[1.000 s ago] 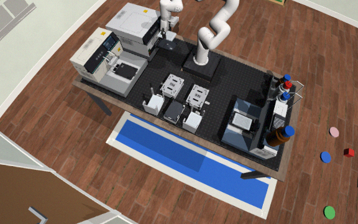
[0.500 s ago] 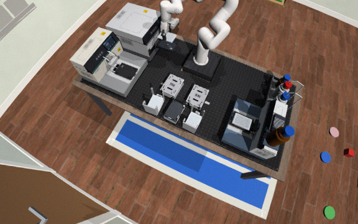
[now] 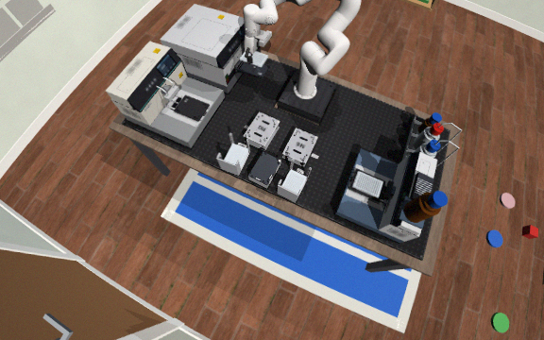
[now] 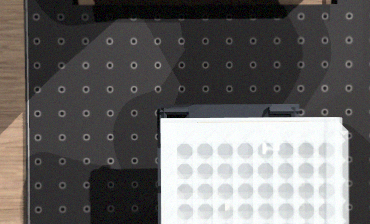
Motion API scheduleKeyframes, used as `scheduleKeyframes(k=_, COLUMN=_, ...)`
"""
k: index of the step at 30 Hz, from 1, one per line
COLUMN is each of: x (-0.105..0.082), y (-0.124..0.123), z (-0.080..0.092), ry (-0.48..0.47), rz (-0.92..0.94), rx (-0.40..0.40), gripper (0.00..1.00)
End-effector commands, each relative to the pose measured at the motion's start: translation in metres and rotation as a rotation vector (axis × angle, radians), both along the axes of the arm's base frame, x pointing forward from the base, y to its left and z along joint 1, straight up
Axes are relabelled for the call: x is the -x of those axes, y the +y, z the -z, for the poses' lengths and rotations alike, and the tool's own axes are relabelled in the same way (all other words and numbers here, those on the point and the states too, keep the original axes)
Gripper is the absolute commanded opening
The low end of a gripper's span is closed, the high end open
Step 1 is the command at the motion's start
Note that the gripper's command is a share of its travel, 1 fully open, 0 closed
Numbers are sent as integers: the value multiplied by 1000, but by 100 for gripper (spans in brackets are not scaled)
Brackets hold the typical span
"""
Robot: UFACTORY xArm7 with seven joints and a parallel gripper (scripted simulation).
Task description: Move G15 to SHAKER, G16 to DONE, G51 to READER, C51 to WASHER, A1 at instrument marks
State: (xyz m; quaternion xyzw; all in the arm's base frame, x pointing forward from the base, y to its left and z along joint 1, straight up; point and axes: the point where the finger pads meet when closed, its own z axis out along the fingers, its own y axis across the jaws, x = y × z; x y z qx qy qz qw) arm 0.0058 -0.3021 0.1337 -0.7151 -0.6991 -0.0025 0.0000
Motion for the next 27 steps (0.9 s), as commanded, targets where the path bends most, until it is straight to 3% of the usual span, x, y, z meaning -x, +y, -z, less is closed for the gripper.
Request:
scheduleKeyframes(k=1, x=0, y=-1, z=5, ry=0, rz=0, rx=3, gripper=0)
scheduleKeyframes(k=27, x=0, y=-1, z=35, ry=0, rz=0, rx=3, gripper=0)
